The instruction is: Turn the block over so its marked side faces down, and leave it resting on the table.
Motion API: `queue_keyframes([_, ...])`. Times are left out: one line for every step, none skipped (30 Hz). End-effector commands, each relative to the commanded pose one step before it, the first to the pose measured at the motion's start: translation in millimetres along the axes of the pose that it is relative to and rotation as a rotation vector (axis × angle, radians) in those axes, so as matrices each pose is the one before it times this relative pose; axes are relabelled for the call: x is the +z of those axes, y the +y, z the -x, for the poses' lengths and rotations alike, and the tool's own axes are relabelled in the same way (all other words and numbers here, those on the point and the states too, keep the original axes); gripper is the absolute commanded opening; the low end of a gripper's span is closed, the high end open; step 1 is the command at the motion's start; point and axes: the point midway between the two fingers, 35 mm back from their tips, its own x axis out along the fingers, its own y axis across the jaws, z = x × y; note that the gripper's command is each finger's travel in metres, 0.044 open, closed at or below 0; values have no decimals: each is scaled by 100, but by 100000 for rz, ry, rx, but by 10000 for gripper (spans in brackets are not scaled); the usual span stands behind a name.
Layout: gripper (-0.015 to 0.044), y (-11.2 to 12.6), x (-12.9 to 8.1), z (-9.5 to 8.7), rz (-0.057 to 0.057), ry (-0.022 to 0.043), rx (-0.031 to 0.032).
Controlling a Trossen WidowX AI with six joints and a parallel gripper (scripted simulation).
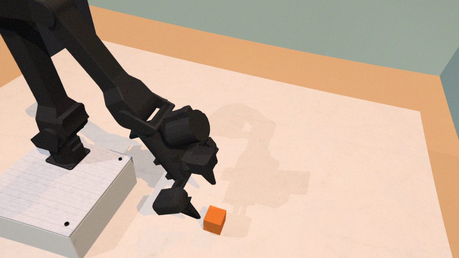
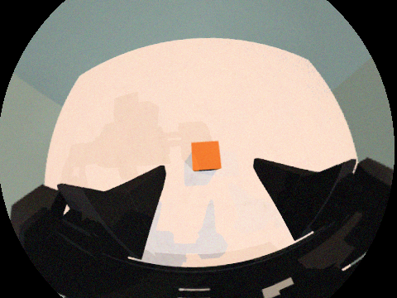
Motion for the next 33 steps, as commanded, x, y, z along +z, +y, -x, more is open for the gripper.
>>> queue_keyframes([440,11,226,633,-249,2238,-9])
queue_keyframes([440,-1,192,-81,29,1679,-9])
queue_keyframes([440,-2,316,-120,49,2799,-13])
queue_keyframes([440,-3,380,-120,59,3445,-14])
queue_keyframes([440,-3,370,-90,58,3450,-12])
queue_keyframes([440,-4,358,-60,58,3451,-9])
queue_keyframes([440,-4,344,-31,51,3453,-5])
queue_keyframes([440,-2,327,-1,25,3458,5])
queue_keyframes([440,-2,311,27,21,3460,7])
queue_keyframes([440,0,291,55,-7,3465,16])
queue_keyframes([440,-4,274,82,-38,3466,20])
queue_keyframes([440,-4,254,106,-39,3472,20])
queue_keyframes([440,-4,233,130,-41,3473,20])
queue_keyframes([440,-4,211,151,-42,3475,19])
queue_keyframes([440,-4,188,172,-44,3476,19])
queue_keyframes([440,-4,164,190,-45,3475,19])
queue_keyframes([440,-4,115,168,-38,2827,15])
queue_keyframes([440,-2,60,106,-23,1696,9])
queue_keyframes([440,-1,19,36,-8,566,3])
queue_keyframes([440,0,0,0,0,0,0])
queue_keyframes([440,138,66,1,0,-5,11])
queue_keyframes([440,0,0,0,0,0,0])
queue_keyframes([440,0,0,0,0,0,0])
queue_keyframes([440,0,0,0,0,0,0])
queue_keyframes([440,0,0,0,0,0,0])
queue_keyframes([440,0,14,-284,0,0,0])
queue_keyframes([440,0,26,-849,0,1,0])
queue_keyframes([440,0,-6,-1265,0,5,0])
queue_keyframes([440,0,-34,-836,0,6,0])
queue_keyframes([440,0,-16,-277,0,2,0])
queue_keyframes([440,0,0,0,0,0,0])
queue_keyframes([440,0,0,0,0,0,0])
queue_keyframes([440,0,0,0,0,0,0])
